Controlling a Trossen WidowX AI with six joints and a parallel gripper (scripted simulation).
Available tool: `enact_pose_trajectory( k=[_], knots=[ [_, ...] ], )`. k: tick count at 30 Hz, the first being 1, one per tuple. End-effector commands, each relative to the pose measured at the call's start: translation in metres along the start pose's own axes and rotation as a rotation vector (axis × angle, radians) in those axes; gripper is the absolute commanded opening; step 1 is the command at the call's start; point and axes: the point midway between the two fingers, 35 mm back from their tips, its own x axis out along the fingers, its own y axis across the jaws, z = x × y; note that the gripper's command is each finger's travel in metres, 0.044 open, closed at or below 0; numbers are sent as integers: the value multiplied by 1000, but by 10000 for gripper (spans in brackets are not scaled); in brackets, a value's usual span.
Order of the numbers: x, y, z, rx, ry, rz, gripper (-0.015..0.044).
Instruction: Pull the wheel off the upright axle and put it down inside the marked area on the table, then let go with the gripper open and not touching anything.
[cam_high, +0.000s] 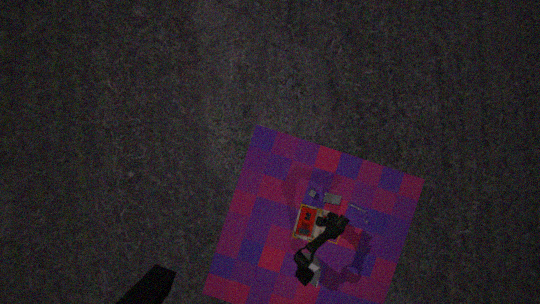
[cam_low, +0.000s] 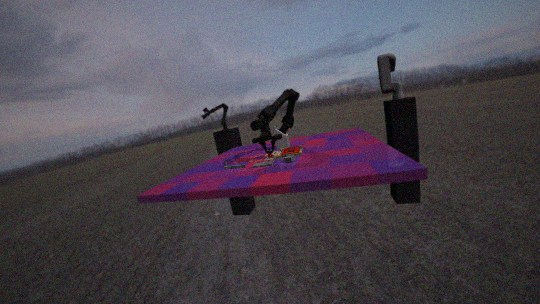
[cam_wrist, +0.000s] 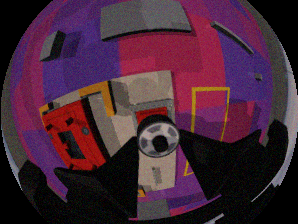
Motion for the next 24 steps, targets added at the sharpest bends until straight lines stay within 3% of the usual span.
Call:
enact_pose_trajectory(
  k=[1, 24],
  knots=[
    [-8, -1, 1, 6, -8, -1, 0],
    [-15, -2, 0, 7, -11, -1, 0]
  ],
)
